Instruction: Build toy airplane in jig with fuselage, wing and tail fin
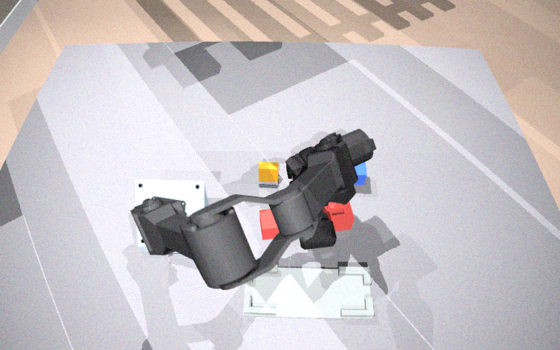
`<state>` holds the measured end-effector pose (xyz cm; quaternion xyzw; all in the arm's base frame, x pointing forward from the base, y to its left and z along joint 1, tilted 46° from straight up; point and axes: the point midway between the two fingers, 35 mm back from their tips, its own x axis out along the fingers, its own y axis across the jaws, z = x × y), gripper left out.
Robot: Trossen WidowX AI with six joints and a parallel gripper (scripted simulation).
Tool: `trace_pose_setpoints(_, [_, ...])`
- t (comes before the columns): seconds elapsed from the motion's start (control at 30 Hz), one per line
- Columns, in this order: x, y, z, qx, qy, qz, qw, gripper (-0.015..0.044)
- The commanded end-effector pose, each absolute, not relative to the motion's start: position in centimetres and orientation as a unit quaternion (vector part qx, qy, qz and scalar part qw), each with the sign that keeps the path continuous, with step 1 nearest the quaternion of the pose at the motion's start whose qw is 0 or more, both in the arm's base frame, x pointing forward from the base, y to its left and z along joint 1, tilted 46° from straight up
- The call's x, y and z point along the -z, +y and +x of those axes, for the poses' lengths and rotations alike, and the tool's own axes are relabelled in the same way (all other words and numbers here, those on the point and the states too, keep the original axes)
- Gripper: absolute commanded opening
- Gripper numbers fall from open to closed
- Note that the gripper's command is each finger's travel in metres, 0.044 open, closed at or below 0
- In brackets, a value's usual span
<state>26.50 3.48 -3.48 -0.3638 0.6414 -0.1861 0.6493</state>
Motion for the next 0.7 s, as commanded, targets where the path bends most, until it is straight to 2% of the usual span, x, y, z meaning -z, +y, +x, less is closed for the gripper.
trace_pose_setpoints(0.0, [3.5,3.3,26.4,0.187,0.642,-0.367,0.647,0.0144])
trace_pose_setpoints(0.03, [3.5,3.3,26.4,0.187,0.642,-0.367,0.647,0.0138])
trace_pose_setpoints(0.2, [3.1,3.9,26.5,0.186,0.642,-0.367,0.647,0.0006])
trace_pose_setpoints(0.67, [0.4,7.2,26.6,0.182,0.643,-0.365,0.648,0.0000])
